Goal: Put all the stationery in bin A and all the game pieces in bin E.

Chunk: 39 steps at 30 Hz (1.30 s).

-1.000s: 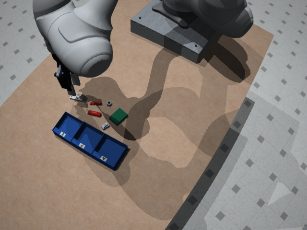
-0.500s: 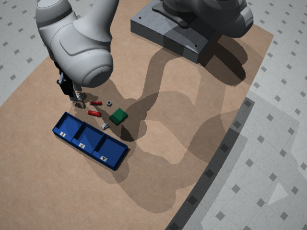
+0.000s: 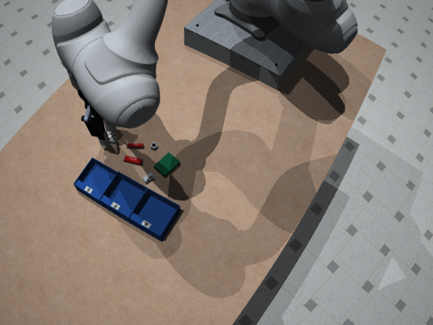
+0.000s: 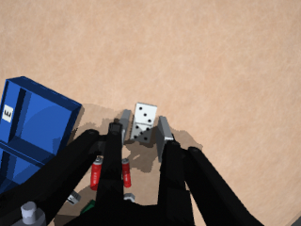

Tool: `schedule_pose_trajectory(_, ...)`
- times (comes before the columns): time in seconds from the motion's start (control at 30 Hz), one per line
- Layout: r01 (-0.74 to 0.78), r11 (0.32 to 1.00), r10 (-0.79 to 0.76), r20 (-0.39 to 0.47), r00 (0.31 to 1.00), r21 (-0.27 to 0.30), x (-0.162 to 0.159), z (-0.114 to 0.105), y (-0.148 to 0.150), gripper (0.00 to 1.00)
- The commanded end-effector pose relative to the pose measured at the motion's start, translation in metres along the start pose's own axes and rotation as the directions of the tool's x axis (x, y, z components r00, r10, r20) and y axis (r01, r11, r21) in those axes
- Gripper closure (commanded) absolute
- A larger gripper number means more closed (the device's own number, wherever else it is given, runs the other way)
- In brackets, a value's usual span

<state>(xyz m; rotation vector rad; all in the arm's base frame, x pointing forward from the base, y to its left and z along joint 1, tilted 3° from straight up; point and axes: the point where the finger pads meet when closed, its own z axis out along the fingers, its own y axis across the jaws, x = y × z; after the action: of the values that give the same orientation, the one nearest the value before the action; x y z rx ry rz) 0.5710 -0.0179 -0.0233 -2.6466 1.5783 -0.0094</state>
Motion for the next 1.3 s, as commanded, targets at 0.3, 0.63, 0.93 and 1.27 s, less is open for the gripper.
schedule_pose_trajectory(0.3,0.0,1.0,0.0,0.0,1.0,0.0,0.0,0.0,0.0,0.87)
schedule_pose_trajectory(0.63,0.0,1.0,0.0,0.0,1.0,0.0,0.0,0.0,0.0,0.87)
schedule_pose_trajectory(0.93,0.0,1.0,0.0,0.0,1.0,0.0,0.0,0.0,0.0,0.87)
schedule_pose_trajectory(1.27,0.0,1.0,0.0,0.0,1.0,0.0,0.0,-0.017,0.0,0.87)
